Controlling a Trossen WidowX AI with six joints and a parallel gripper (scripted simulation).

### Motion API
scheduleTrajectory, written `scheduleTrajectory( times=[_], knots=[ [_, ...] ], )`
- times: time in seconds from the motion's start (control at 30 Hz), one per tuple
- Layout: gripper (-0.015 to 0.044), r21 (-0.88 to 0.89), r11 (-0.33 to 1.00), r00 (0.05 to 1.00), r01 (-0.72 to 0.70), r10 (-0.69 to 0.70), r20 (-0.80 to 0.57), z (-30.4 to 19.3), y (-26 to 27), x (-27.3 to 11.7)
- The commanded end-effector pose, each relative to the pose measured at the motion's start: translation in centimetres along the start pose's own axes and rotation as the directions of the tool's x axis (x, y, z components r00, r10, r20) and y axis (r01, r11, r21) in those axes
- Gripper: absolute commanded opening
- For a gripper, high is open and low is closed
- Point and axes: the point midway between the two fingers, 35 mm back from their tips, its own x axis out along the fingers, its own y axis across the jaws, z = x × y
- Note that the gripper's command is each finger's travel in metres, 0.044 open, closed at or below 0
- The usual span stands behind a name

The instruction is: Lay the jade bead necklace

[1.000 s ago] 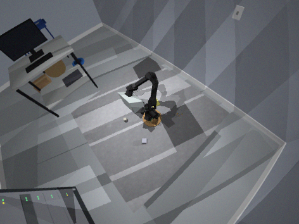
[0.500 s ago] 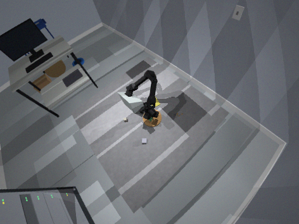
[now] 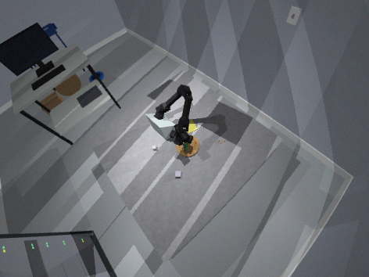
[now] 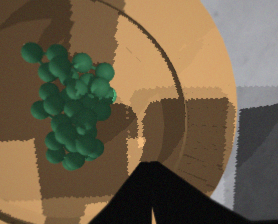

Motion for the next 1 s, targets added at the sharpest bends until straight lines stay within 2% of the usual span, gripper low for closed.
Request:
scheduleTrajectory(
  times=[0.0, 0.53, 0.97],
  knots=[
    [0.0000, -0.001, 1.000, 1.000, 0.004, -0.004, -0.001, -0.1, -0.4, 0.5],
    [0.0000, -0.001, 1.000, 1.000, 0.004, -0.004, -0.002, -0.2, -0.4, 2.2],
    [0.0341, -0.011, 1.000, 1.000, 0.002, -0.002, 0.004, 0.0, -0.2, 1.9]
  ],
)
